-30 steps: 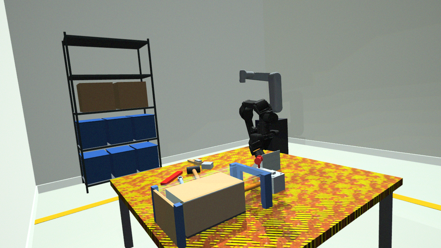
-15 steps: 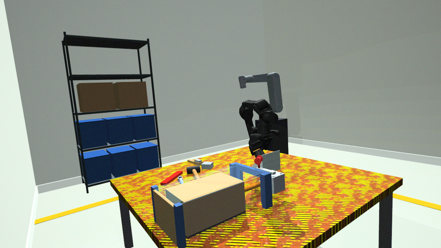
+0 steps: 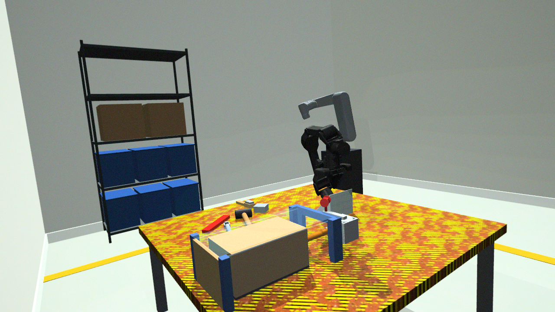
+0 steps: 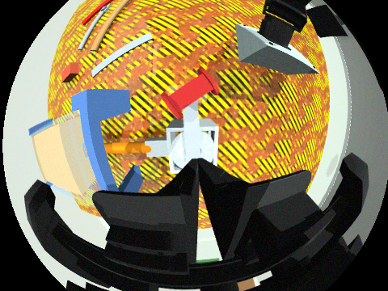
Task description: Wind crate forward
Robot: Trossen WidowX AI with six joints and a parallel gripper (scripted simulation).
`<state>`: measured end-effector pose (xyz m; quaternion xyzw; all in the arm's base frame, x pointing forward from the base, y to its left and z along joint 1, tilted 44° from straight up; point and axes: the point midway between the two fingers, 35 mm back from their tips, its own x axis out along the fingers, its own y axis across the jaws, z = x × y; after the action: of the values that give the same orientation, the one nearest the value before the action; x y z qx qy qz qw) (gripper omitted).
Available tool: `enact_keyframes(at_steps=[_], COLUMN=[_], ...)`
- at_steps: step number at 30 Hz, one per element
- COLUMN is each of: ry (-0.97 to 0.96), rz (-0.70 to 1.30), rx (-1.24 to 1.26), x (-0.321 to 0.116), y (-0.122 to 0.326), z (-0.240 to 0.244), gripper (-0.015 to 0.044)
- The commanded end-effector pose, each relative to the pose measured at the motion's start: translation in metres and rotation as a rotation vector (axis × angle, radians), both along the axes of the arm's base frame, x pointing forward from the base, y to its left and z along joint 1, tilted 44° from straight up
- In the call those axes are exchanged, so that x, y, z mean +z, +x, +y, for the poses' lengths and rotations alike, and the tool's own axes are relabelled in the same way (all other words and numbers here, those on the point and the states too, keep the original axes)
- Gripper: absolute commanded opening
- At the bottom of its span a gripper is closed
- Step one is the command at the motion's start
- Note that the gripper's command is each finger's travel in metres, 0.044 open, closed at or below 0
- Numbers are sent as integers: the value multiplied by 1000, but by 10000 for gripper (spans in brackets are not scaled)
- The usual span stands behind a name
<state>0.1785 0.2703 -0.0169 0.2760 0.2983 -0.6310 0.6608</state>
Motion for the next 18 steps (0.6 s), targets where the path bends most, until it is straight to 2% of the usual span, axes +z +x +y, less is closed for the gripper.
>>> enact_keyframes(at_steps=[1, 12, 14, 18], ry=[2, 2, 6, 28], rz=[0, 0, 35, 227], rx=[2, 2, 52, 361], x=[0, 0, 1, 5], y=[0, 0, 0, 2], z=[0, 0, -1, -7], gripper=[0, 0, 52, 157])
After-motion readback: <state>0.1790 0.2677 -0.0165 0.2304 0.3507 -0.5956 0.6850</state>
